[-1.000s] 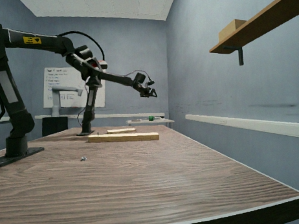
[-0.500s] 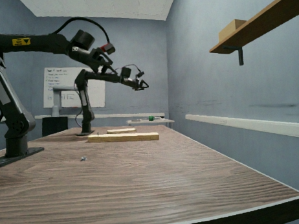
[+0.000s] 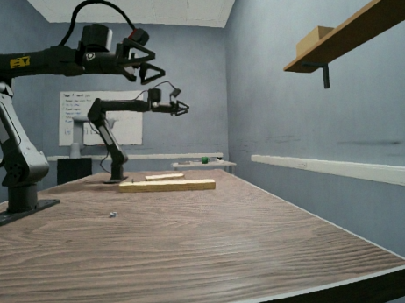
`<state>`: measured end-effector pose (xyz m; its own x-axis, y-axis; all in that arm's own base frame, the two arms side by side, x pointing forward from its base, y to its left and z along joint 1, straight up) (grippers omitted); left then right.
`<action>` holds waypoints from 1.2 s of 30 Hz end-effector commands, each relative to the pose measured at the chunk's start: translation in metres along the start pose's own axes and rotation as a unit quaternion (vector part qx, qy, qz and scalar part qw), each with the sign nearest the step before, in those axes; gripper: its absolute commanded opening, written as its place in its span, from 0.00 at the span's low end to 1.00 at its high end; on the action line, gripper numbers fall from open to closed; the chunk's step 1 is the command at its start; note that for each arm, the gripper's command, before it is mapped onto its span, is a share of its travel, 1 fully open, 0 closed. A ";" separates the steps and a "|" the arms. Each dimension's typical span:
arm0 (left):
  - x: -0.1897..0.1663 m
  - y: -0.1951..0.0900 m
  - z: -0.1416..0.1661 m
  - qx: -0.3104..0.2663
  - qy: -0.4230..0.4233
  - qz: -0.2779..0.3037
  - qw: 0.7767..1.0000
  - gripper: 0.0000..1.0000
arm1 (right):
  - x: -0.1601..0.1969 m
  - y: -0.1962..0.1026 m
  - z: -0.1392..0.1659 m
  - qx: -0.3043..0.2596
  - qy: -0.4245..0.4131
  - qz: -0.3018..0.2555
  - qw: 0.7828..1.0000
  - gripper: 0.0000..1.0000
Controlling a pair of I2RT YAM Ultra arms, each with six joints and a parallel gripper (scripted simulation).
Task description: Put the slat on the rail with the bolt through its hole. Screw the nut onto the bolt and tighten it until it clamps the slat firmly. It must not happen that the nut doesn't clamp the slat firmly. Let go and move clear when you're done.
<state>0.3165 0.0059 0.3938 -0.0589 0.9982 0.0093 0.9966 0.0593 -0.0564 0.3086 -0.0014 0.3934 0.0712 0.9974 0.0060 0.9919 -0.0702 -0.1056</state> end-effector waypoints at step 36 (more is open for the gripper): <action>-0.009 0.000 0.008 0.017 -0.008 0.039 0.999 1.00 | 0.003 0.000 -0.018 -0.058 0.004 -0.036 0.998 1.00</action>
<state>0.3118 0.0012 0.3957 -0.0043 1.0000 0.0021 0.9988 0.0043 -0.0489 0.3110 0.0019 0.4085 -0.0022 0.9999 0.0162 1.0000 0.0021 0.0029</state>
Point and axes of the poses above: on each arm, the point where the finger pads meet when closed, its own y axis out along the fingers, its own x axis across the jaws, z = x × y, the point moved 7 cm from there along -y, back along the fingers, and after that the axes turned 1 degree about y, right-handed, at the moved point
